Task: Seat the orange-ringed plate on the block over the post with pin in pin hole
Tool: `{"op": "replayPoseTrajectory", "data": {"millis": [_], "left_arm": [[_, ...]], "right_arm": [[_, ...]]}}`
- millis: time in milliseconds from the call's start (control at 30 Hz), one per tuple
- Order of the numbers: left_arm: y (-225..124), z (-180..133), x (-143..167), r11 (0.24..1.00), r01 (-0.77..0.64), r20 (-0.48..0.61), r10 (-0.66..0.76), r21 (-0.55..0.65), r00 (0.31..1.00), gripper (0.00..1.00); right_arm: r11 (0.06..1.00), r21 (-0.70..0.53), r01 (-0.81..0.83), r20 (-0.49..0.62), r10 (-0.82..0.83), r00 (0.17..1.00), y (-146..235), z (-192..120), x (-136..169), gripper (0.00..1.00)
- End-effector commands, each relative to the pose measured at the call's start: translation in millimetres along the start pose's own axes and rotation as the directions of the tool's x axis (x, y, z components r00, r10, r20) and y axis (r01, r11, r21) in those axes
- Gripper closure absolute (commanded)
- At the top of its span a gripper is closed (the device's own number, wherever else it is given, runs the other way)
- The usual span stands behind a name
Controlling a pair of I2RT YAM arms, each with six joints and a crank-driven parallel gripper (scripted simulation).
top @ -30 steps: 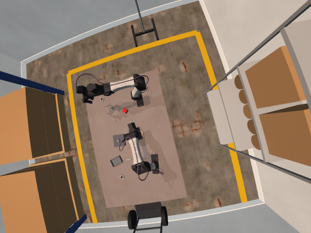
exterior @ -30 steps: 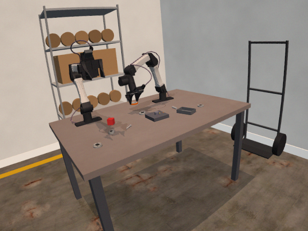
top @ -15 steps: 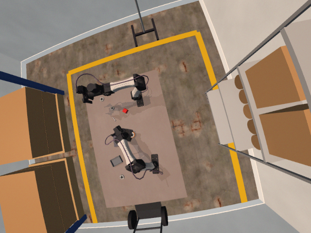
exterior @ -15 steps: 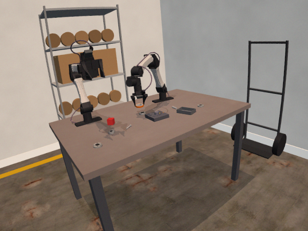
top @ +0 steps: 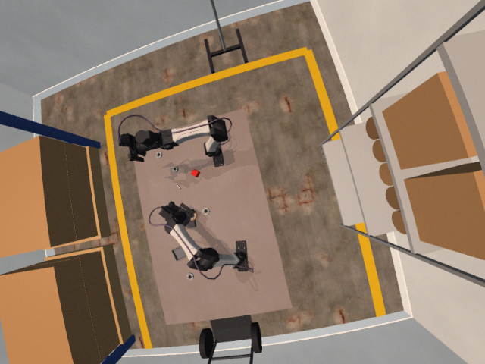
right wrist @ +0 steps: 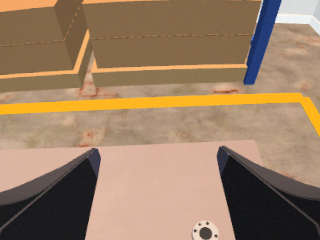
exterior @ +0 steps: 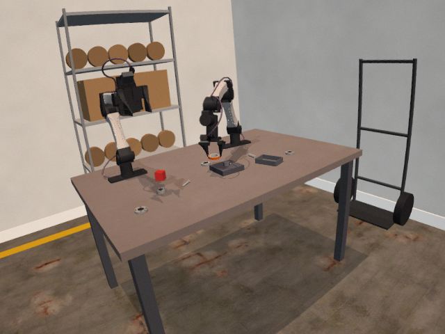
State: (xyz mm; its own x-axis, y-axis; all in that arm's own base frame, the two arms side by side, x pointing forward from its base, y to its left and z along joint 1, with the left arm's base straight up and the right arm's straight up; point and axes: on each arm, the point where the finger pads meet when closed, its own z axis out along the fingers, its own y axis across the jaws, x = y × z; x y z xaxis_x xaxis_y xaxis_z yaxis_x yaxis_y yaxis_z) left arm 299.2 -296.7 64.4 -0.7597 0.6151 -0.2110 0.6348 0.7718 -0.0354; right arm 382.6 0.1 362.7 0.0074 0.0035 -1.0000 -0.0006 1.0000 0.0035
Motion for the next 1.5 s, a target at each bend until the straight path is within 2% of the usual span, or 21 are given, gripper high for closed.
{"op": "replayPoseTrajectory", "data": {"millis": [0, 100, 367, 600, 633, 733, 800, 867, 1000, 1033, 1133, 1233, 1467], "left_arm": [[10.1, 2.0, -12.2, 0.986, -0.159, 0.01, 0.159, 0.052, 0.987, 1.0], [26.5, 4.9, -26.9, 0.987, -0.156, 0.057, 0.154, 0.034, 0.986, 1.0], [55.9, 6.9, -40.3, 0.961, -0.276, 0.097, 0.271, 0.03, 0.957, 1.0], [67.0, 7.1, -38.2, 0.946, -0.323, 0.086, 0.318, 0.038, 0.944, 1.0], [70.0, 7.7, -46.7, 0.947, -0.32, 0.116, 0.316, 0.022, 0.942, 1.0], [73.5, 9.0, -36.2, 0.965, -0.261, 0.074, 0.259, 0.018, 0.963, 1.0], [73.5, 7.0, -41.5, 0.967, -0.256, 0.087, 0.254, 0.013, 0.963, 1.0], [66.2, 15.8, -26.6, 0.963, -0.266, 0.043, 0.265, 0.032, 0.963, 1.0], [63.0, 24.3, -24.7, 0.961, -0.273, 0.046, 0.271, 0.036, 0.962, 1.0], [65.7, 16.5, -35.1, 0.96, -0.278, 0.087, 0.276, 0.015, 0.957, 1.0], [60.8, 6.6, -37.6, 0.959, -0.283, 0.118, 0.281, 0.006, 0.953, 1.0], [67.7, 22.0, -30.5, 0.963, -0.268, 0.086, 0.266, 0.013, 0.96, 1.0], [67.2, 8.8, -31.2, 0.964, -0.266, 0.097, 0.263, 0.018, 0.96, 1.0]], "right_arm": [[1.0, -0.001, 0.005, 0.034, -0.005, 0.999, 2.1, -0.4, -13.7, 0.17], [1.0, -0.001, 0.005, 0.034, -0.005, 0.999, 2.1, -0.4, -13.7, 0.17], [1.0, -0.001, 0.005, 0.034, -0.005, 0.999, 2.1, -0.4, -13.7, 0.17], [1.0, -0.001, 0.005, 0.034, -0.005, 0.999, 2.1, -0.4, -13.7, 0.17], [1.0, -0.001, 0.005, 0.034, -0.005, 0.999, 2.1, -0.4, -13.7, 0.17], [1.0, -0.001, 0.005, 0.034, -0.005, 0.999, 2.1, -0.4, -13.7, 0.17], [1.0, -0.001, 0.005, 0.034, -0.005, 0.999, 2.1, -0.4, -13.7, 0.17], [1.0, -0.001, 0.005, 0.034, -0.005, 0.999, 2.1, -0.4, -13.7, 0.17], [1.0, -0.001, 0.005, 0.034, -0.005, 0.999, 2.1, -0.4, -13.7, 0.17], [1.0, -0.001, 0.005, 0.034, -0.005, 0.999, 2.1, -0.4, -13.7, 0.17], [1.0, -0.001, 0.005, 0.034, -0.005, 0.999, 2.1, -0.4, -13.7, 0.17], [1.0, -0.001, 0.005, 0.034, -0.005, 0.999, 2.1, -0.4, -13.7, 0.17], [1.0, -0.001, 0.005, 0.034, -0.005, 0.999, 2.1, -0.4, -13.7, 0.17]]}}
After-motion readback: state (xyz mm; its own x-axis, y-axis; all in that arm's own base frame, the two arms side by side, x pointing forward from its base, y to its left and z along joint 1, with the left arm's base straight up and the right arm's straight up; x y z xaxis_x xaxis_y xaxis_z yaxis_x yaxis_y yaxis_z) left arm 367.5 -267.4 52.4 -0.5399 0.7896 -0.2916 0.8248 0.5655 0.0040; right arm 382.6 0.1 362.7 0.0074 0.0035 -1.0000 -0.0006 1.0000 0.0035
